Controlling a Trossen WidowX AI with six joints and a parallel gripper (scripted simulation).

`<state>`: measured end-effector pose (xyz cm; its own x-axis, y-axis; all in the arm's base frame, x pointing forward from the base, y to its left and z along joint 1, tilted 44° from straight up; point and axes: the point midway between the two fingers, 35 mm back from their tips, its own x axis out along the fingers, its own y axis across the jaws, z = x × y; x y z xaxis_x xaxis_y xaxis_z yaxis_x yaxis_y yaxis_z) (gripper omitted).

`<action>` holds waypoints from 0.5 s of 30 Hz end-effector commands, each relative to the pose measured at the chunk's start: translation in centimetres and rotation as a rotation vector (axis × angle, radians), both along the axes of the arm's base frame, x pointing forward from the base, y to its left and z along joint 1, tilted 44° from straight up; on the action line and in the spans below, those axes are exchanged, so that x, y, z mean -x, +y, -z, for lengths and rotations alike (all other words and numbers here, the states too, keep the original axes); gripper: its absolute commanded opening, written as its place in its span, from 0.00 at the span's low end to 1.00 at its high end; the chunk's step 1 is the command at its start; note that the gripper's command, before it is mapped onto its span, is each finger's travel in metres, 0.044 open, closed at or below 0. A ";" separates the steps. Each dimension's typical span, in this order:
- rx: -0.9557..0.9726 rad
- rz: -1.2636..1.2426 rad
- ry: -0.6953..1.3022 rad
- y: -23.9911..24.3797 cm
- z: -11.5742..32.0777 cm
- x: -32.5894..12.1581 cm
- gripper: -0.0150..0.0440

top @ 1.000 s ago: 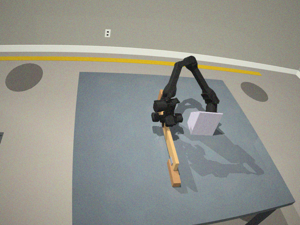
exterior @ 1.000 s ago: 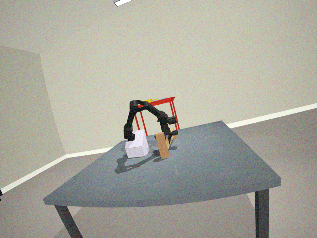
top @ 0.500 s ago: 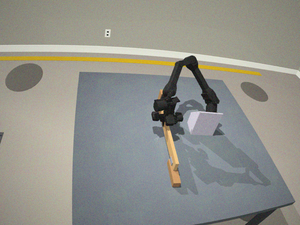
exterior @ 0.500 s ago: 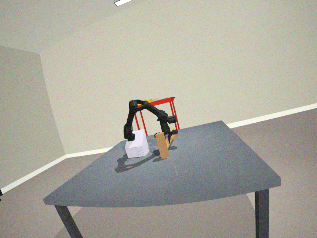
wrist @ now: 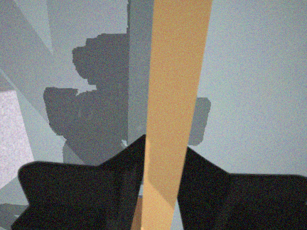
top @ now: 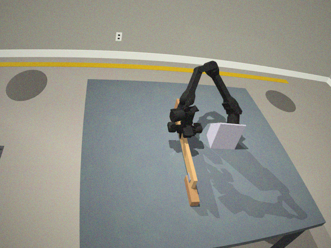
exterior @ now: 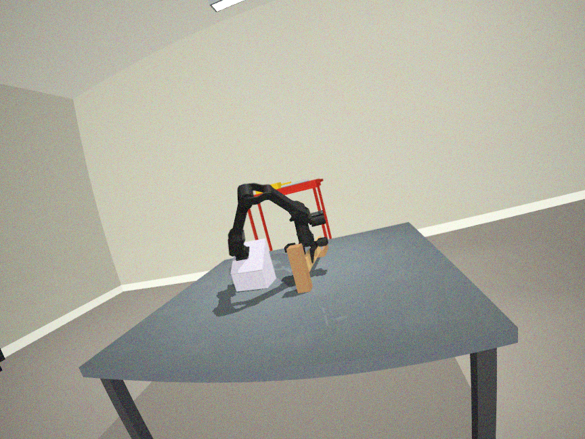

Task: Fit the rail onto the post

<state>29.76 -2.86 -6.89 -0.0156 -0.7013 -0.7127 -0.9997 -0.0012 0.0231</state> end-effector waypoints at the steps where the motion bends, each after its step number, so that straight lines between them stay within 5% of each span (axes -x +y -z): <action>1: -0.018 -0.008 -0.012 0.6 -0.2 -0.3 0.25; 15: -0.018 -0.008 -0.012 0.1 0.2 -0.2 0.25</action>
<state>29.87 -2.92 -7.09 -0.0108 -0.6933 -0.7206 -0.9999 -0.0023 0.0171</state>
